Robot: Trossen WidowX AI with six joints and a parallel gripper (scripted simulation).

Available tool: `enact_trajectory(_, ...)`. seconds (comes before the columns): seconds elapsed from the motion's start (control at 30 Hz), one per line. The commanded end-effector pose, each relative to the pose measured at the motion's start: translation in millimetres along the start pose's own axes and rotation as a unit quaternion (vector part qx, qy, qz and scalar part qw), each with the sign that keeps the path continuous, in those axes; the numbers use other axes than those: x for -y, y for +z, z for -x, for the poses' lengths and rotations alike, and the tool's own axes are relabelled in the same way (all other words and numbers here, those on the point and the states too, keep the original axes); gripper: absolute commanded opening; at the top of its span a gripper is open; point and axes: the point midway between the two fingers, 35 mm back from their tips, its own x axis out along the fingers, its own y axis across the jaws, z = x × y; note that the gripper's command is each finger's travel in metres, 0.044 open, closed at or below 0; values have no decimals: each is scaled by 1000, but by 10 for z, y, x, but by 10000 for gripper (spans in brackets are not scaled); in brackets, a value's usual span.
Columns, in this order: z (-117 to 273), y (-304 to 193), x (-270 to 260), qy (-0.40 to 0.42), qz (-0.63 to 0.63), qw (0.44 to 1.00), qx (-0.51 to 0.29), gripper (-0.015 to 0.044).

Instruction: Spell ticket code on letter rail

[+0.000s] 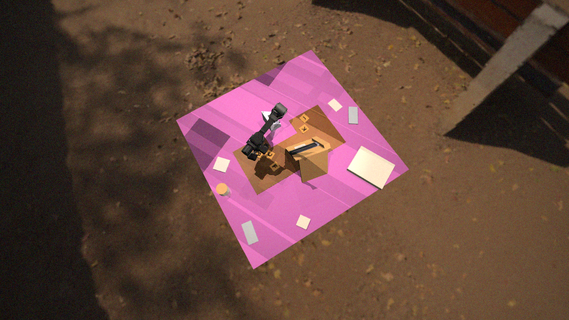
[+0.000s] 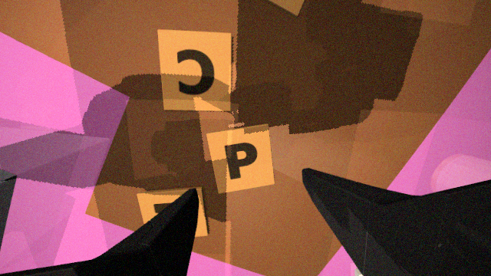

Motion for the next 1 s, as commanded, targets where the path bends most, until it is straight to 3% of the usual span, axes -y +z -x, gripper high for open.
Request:
enact_trajectory(0.0, -32, -21, 10, 0, -3, 1000, -4, 340)
enact_trajectory(0.2, -333, -26, -13, 0, -2, 1000, -3, 340)
enact_trajectory(0.97, -500, -28, -27, 0, -2, 1000, -3, 340)
